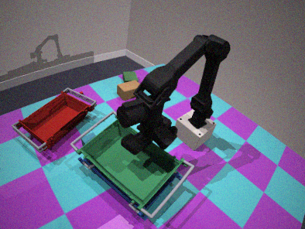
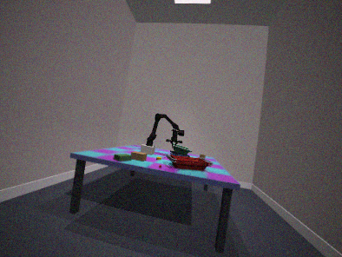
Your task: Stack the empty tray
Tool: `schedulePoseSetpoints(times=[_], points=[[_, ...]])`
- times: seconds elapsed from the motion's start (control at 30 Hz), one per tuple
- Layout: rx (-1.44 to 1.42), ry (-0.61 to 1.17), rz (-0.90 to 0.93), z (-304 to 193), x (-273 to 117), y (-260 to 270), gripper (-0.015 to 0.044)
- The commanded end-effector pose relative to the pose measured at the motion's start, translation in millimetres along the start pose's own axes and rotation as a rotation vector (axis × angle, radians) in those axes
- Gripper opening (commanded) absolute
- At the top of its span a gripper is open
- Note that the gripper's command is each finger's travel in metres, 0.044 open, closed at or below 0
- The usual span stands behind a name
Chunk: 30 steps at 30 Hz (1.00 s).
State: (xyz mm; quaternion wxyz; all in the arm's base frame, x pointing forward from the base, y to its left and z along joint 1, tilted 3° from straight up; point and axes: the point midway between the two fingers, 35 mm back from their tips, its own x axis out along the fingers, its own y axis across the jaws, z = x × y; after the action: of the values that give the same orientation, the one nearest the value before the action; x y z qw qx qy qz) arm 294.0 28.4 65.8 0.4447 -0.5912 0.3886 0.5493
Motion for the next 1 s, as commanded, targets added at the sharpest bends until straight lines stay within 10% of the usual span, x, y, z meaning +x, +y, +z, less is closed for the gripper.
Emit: schedulePoseSetpoints(times=[0.0,0.97], points=[[-0.001,0.000,0.020,0.3,4.0,4.4,0.0000],[-0.001,-0.001,0.020,0.3,13.7,6.8,0.0000]])
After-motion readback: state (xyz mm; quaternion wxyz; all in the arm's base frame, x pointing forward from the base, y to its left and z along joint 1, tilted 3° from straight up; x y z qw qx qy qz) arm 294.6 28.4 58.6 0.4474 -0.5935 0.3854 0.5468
